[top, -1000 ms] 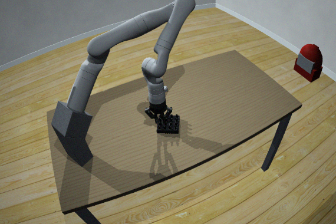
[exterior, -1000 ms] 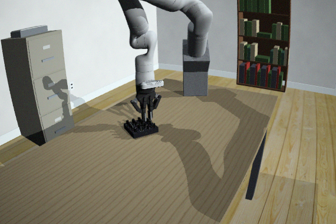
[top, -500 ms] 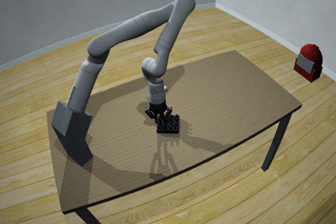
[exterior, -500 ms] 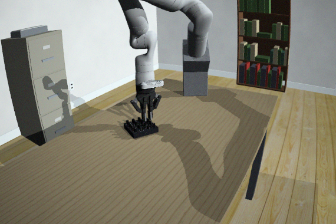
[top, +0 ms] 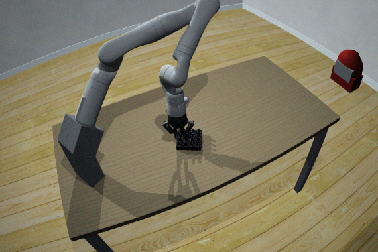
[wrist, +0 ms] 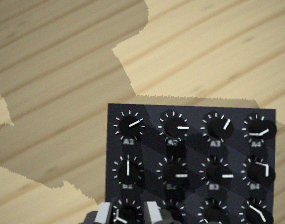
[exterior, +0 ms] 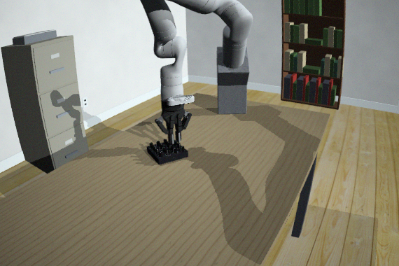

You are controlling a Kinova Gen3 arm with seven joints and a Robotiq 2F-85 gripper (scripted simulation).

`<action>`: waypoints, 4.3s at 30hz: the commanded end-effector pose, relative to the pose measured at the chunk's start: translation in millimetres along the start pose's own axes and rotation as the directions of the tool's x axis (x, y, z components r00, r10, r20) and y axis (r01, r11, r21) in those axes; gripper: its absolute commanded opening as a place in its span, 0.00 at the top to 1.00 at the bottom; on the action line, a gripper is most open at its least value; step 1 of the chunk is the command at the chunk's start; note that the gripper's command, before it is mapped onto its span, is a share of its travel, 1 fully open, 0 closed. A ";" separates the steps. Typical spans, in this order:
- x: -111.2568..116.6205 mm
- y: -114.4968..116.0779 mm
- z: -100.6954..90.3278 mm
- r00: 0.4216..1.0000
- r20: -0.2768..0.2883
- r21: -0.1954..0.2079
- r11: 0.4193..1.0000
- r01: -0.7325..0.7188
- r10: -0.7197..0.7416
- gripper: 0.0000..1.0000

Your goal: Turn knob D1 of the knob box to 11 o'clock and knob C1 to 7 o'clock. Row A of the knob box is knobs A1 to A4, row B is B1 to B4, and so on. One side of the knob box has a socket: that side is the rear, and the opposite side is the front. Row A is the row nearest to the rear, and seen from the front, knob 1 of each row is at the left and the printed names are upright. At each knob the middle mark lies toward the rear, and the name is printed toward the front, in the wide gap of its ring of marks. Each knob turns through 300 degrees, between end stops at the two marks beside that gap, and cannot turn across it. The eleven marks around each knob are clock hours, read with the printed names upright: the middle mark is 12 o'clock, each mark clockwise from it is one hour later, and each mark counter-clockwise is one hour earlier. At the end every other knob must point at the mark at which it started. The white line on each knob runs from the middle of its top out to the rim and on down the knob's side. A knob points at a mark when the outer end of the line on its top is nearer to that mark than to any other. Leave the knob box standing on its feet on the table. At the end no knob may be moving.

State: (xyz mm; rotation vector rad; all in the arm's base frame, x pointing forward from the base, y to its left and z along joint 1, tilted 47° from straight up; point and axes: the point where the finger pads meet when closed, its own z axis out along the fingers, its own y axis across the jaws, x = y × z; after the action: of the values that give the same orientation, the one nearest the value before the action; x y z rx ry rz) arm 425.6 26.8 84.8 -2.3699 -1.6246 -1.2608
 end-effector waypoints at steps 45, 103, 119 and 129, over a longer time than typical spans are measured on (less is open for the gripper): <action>0.1 -0.9 0.6 1.000 0.000 0.003 1.000 0.002 -0.002 0.92; 0.2 -0.9 0.6 0.814 -0.002 0.002 0.814 0.581 -0.581 0.92; 0.2 -0.9 0.6 0.612 -0.002 0.001 0.612 0.791 -0.791 0.92; 0.2 -0.9 0.6 0.482 -0.002 0.001 0.482 0.876 -0.876 0.92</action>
State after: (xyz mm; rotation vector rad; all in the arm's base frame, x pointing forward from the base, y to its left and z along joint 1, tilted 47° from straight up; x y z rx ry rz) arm 425.4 27.3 84.5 -1.4217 -2.9884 -1.2614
